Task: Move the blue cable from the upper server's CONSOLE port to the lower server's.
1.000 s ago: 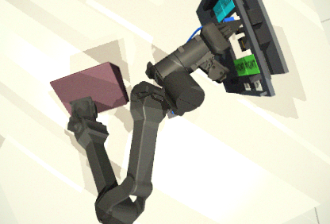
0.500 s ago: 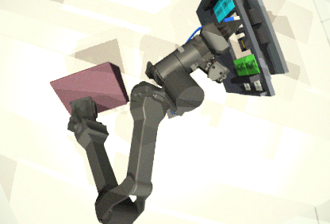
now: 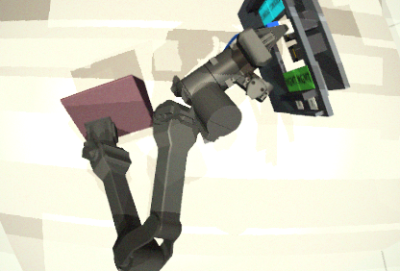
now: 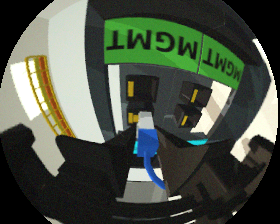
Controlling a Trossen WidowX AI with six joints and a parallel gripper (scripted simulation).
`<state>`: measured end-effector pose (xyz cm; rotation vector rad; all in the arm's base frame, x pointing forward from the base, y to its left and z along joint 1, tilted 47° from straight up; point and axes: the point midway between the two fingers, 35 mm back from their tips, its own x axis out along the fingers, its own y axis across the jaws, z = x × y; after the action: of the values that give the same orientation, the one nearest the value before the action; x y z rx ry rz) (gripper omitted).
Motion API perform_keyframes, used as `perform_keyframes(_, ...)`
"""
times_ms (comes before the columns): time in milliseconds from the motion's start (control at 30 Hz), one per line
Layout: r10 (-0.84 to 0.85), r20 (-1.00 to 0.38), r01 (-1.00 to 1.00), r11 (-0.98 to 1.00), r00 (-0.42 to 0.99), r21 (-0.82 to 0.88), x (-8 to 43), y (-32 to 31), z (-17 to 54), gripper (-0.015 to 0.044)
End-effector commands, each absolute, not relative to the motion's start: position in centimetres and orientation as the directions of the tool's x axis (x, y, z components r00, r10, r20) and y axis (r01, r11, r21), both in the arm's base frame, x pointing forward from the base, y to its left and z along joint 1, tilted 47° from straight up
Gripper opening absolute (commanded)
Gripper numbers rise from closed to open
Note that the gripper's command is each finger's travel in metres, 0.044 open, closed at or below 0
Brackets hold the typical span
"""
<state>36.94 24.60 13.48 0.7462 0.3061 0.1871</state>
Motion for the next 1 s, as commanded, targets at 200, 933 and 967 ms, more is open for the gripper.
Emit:
perform_keyframes(200, 0.275, -0.207, -0.058, 0.72, 0.939, 0.691, 36.3, 24.5, 13.4, 0.0)
perform_keyframes(933, 0.275, -0.208, -0.057, 0.72, 0.939, 0.691, 35.0, 24.4, 13.4, 0.0)
perform_keyframes(967, 0.275, -0.208, -0.057, 0.72, 0.939, 0.691, 34.9, 24.4, 13.4, 0.0)
